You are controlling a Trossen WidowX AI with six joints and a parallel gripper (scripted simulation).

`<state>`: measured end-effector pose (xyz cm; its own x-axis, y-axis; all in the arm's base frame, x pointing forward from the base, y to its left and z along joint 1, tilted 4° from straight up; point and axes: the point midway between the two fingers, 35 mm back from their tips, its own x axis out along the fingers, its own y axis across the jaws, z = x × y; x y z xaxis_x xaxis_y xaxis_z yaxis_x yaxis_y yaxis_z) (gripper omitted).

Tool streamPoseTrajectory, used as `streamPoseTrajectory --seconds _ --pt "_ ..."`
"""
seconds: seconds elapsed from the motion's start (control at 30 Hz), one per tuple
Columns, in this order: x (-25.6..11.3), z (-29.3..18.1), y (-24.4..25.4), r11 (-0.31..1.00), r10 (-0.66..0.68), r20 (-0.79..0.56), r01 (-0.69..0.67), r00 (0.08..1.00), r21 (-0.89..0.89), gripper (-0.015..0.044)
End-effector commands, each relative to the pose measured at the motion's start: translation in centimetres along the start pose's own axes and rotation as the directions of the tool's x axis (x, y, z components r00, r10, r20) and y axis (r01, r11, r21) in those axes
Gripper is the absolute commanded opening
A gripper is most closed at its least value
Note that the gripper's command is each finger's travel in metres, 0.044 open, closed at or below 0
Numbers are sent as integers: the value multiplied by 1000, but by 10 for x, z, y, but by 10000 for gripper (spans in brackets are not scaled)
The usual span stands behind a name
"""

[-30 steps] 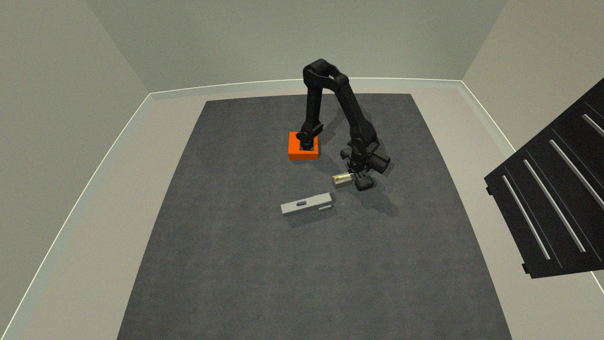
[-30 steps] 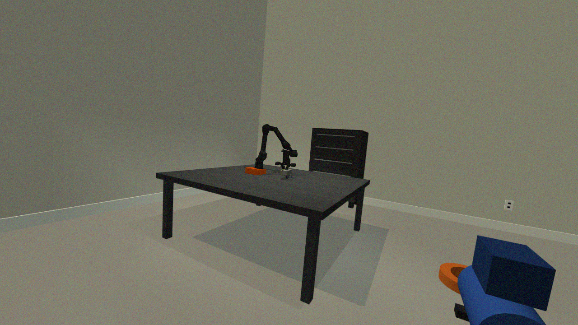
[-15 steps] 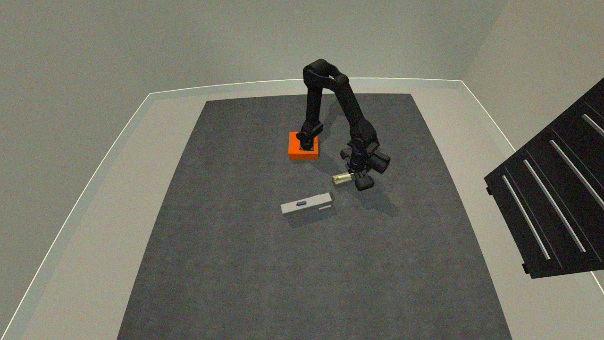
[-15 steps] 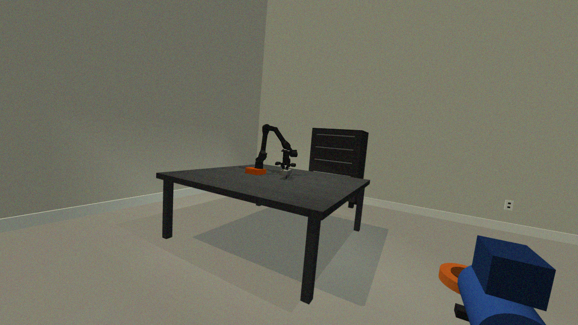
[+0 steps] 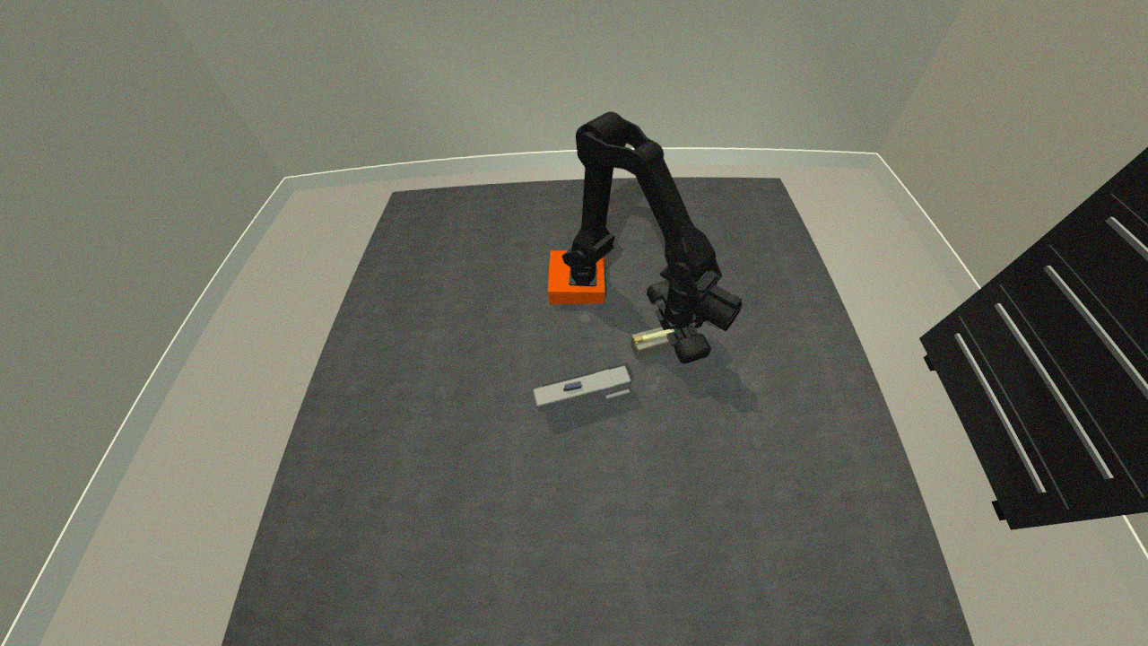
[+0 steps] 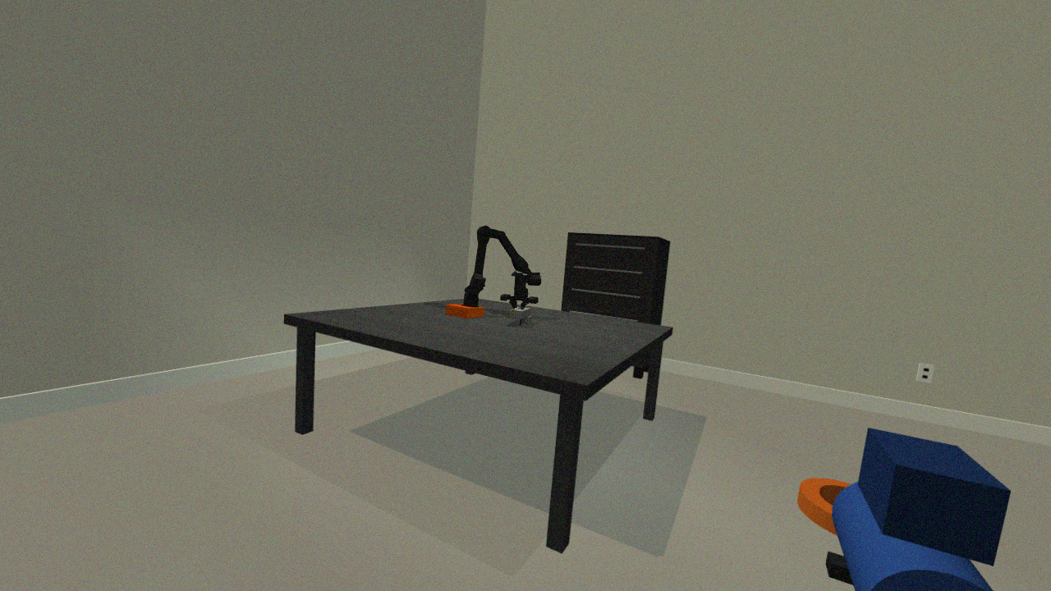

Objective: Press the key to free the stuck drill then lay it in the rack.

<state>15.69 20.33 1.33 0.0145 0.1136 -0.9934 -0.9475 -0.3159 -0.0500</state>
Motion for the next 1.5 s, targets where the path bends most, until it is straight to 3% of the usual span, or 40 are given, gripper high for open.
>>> streamPoseTrajectory --seconds 0.0,0.33,0.83,0.97,1.2,1.47 --pt "0 -1 2 1000 7 -5 -7 1000 -1 184" --pt "-2 -1 1 1000 7 -8 -7 1000 0 440" --pt "-76 2 1 1000 5 -31 -5 1000 5 440" --pt "-73 -4 -5 999 -18 -31 19 999 38 440" --pt "-98 -83 -66 882 -259 -148 296 954 366 440" --pt "-145 -201 -92 514 -408 -427 589 807 623 440"
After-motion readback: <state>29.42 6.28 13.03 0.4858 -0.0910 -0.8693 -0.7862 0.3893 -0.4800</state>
